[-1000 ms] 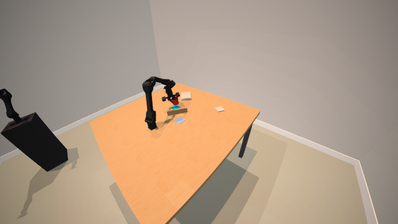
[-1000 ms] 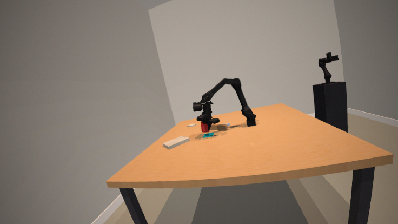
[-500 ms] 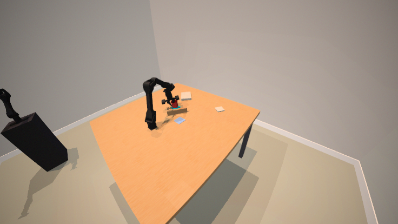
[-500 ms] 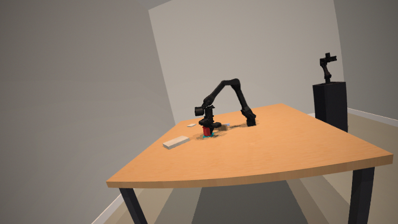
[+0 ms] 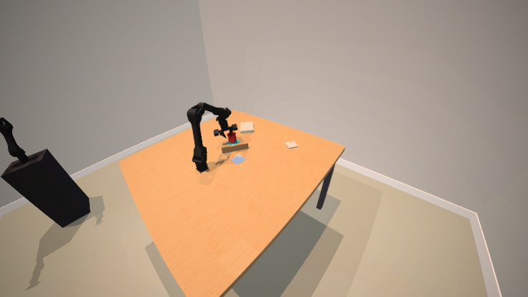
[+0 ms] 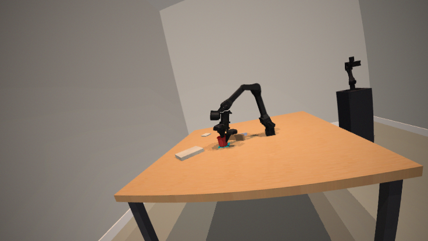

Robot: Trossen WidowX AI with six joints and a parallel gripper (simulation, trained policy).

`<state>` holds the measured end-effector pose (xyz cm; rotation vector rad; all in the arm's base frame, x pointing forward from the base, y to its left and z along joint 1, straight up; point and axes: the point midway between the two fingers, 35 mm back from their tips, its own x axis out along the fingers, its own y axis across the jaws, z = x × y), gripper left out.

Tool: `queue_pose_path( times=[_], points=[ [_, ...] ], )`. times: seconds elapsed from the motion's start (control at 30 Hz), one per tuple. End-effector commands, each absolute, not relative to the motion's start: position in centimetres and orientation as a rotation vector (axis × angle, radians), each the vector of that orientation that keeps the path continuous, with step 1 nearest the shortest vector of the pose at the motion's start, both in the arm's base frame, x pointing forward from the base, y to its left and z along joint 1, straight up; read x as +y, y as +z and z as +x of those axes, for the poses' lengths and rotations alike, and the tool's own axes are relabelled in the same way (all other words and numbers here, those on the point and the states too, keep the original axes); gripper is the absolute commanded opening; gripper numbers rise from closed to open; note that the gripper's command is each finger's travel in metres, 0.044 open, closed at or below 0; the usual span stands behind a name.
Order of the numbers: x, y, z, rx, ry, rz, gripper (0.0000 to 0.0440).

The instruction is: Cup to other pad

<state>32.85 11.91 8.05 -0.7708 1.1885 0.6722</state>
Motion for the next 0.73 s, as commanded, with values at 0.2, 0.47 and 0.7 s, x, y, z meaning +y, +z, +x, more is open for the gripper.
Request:
queue_pose_path(
  times=[0.2,0.47,0.7],
  points=[
    [11.7,10.2,31.6,1.141,0.691,-0.746,0.0213],
    [11.6,12.6,31.2,1.088,0.684,-0.725,0.0255],
    [11.4,15.3,31.4,1.020,0.665,-0.719,0.0349]
  ],
)
